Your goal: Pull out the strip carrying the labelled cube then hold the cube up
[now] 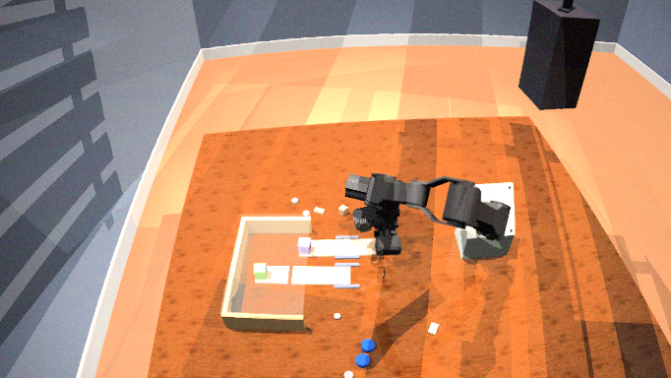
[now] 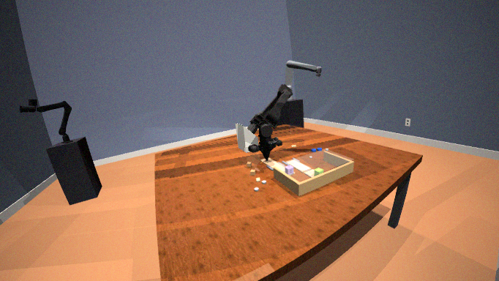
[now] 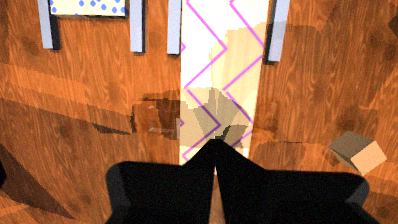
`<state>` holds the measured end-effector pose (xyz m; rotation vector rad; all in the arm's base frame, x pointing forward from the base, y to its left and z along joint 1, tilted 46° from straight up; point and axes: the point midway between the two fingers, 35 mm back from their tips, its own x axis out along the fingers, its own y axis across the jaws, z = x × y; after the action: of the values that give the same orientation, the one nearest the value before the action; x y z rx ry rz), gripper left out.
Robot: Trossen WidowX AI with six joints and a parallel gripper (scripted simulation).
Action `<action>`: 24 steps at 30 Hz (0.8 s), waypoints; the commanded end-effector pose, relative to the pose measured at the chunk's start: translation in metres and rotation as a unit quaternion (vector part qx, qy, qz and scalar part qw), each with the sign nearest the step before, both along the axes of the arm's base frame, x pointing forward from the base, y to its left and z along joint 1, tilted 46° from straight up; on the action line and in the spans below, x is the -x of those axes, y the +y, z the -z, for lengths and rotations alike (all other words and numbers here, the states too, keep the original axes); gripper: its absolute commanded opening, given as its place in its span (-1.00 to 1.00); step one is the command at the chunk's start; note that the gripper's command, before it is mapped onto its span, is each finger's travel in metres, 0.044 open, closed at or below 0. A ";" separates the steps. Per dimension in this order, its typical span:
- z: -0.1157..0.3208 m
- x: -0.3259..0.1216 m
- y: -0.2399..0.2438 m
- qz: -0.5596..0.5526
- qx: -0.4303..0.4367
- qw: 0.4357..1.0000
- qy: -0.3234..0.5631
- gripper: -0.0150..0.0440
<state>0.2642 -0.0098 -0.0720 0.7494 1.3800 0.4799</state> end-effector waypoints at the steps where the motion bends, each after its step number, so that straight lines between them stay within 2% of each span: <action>1: 0.003 0.015 0.007 -0.008 -0.003 1.000 0.012 -0.49; 24: 0.003 0.046 0.013 -0.008 -0.003 1.000 0.012 -0.49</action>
<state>0.2316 -0.0038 -0.0722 0.7489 1.3792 0.4782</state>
